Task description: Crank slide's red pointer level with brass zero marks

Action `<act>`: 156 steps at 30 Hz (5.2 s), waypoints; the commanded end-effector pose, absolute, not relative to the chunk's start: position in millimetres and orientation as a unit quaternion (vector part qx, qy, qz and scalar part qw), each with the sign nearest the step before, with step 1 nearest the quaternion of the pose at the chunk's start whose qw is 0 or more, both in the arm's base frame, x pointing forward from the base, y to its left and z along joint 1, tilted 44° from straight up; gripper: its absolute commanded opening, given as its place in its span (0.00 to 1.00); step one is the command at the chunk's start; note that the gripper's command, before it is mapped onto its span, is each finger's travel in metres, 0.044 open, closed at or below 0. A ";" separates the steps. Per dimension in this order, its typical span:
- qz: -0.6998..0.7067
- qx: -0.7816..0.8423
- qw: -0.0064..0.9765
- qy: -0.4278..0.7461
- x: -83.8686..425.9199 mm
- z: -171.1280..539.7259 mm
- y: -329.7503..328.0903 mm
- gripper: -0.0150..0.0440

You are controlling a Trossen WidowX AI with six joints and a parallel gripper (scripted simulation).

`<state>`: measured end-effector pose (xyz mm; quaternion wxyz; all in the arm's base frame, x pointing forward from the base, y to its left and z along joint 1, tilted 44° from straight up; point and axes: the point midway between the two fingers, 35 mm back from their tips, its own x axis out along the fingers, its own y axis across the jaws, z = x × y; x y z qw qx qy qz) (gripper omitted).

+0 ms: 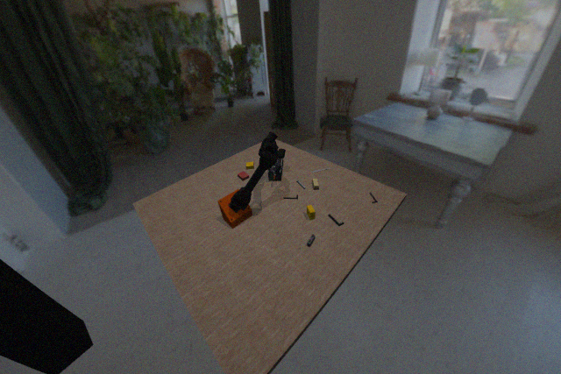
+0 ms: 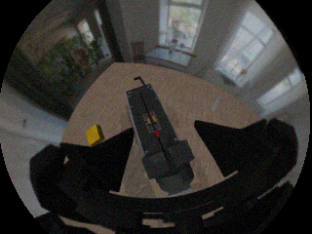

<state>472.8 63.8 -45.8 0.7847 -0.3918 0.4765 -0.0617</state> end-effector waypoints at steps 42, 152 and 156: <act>0.000 -0.395 0.776 0.493 441.3 22.6 81.1 1.00; 0.092 -0.398 0.766 0.496 347.1 -64.4 -57.2 0.25; 0.092 -0.398 0.766 0.496 348.5 -63.6 -56.7 0.25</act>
